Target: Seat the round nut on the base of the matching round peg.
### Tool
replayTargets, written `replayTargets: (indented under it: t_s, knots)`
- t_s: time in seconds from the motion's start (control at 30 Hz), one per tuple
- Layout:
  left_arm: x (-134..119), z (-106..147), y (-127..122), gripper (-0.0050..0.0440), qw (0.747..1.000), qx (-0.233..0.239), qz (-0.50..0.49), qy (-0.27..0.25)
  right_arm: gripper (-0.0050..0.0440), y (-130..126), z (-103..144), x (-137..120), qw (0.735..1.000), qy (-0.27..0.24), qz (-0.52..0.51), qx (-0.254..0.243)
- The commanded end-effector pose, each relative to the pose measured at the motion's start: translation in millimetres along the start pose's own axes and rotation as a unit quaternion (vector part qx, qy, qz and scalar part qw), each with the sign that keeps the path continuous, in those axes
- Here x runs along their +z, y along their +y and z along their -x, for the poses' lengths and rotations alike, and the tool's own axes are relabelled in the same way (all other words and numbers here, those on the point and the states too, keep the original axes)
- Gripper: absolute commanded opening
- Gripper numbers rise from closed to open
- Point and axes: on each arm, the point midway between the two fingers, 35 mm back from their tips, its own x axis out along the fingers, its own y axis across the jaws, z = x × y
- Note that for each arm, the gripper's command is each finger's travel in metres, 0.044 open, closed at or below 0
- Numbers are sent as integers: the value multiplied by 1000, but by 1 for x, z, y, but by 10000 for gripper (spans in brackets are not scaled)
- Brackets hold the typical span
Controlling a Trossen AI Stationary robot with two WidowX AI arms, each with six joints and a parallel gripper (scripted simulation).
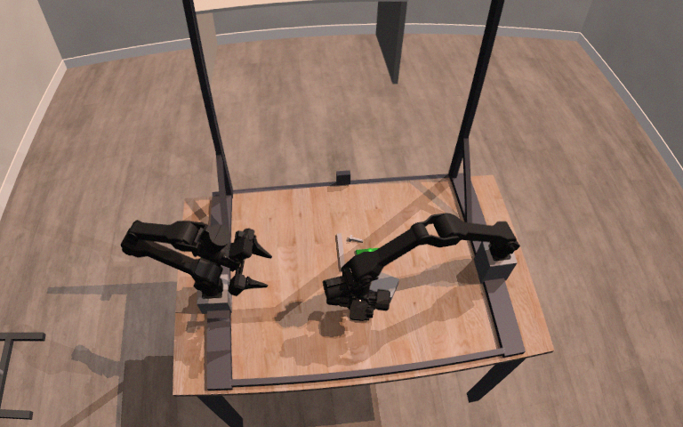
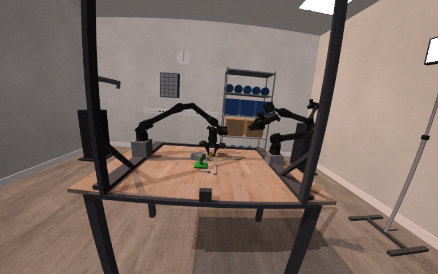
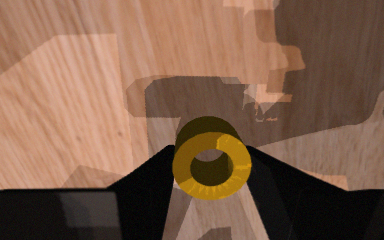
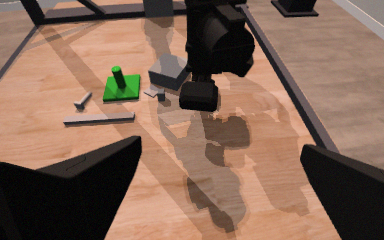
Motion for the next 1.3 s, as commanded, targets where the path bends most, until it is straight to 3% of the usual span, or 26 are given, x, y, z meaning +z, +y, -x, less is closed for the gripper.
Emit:
replayTargets:
  t_s: [0.0, 0.17, 0.23, 0.37, 0.43, 0.57, 0.77, 0.9, 1.0, 1.17, 1.27]
  knots:
    - [2, 11, -6, 167, 1000, -14, 0, -5, 440, 0, 2, 3, 1000, -5, 1, 0]
    - [2, 11, -6, 117, 1000, -14, 0, -5, 440, 0, 2, 3, 1000, -5, 1, 0]
    - [2, 13, -6, 157, 1000, -15, 1, -5, 440, 0, 2, 3, 1000, -5, 1, 0]
    - [4, 45, -10, 157, 1000, -27, 1, -11, 440, 0, 2, 3, 1000, -5, 1, 0]
    - [4, 45, -10, 157, 1000, -27, 1, -11, 440, 0, 2, 3, 1000, -5, 1, 0]
    - [4, 70, -9, 157, 1000, -27, 1, -11, 440, 0, 2, 3, 1000, -5, 1, 0]
    - [4, 78, -9, 157, 1000, -27, 1, -11, 440, 0, 2, 3, 1000, -4, 3, 2]
    - [0, 103, -8, 157, 1000, -27, 1, -11, 440, 4, -5, -3, 999, 10, 19, 30]
    - [-5, 104, -5, 157, 1000, -22, 1, -8, 440, 6, -7, -3, 999, 11, 27, 42]
    - [-53, 109, 2, 157, 1000, -19, 1, -5, 440, 16, -13, -3, 989, 0, 70, 128]
    - [-86, 109, 6, 157, 1000, -19, 1, -4, 440, 16, -14, 1, 984, -18, 88, 155]
